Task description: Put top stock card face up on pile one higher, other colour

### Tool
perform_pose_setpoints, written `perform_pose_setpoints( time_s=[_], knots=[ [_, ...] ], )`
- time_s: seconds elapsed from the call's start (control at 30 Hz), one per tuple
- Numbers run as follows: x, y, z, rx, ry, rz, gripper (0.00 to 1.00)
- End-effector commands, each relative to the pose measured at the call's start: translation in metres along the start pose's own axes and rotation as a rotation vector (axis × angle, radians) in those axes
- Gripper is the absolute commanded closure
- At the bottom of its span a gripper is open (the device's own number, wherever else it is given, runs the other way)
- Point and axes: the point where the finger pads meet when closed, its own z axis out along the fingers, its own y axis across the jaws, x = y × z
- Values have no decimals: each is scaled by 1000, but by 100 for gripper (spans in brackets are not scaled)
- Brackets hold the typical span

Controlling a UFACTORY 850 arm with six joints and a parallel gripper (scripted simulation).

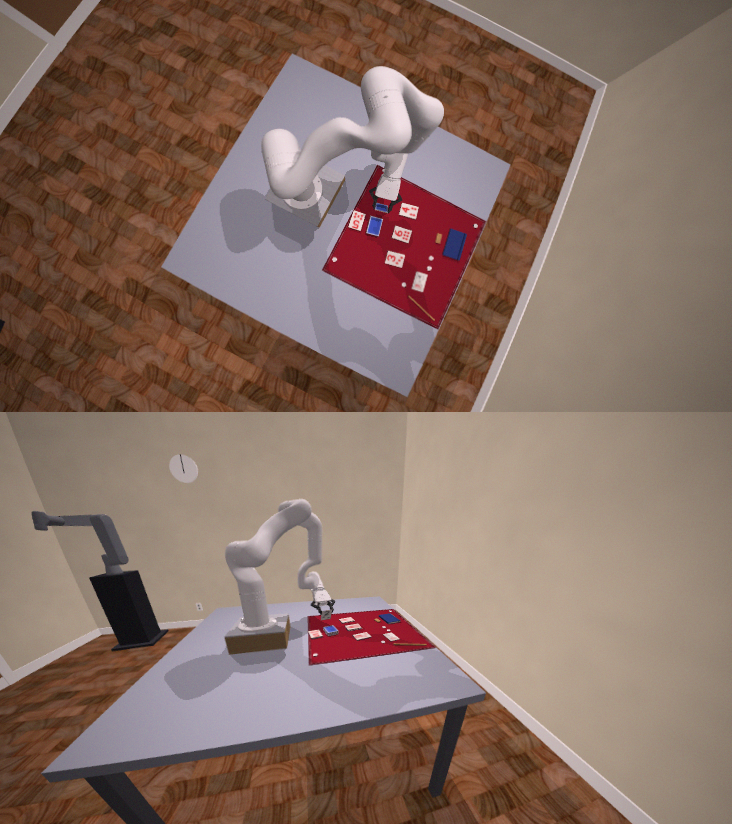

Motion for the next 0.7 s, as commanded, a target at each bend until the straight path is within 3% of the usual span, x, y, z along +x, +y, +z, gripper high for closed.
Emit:
perform_pose_setpoints(
  time_s=[0.0,0.4,0.67],
  knots=[
    [1,0,0,0,-79,1,39],
    [5,0,0,0,-318,1,39],
    [7,0,1,0,-399,1,39]
  ],
)
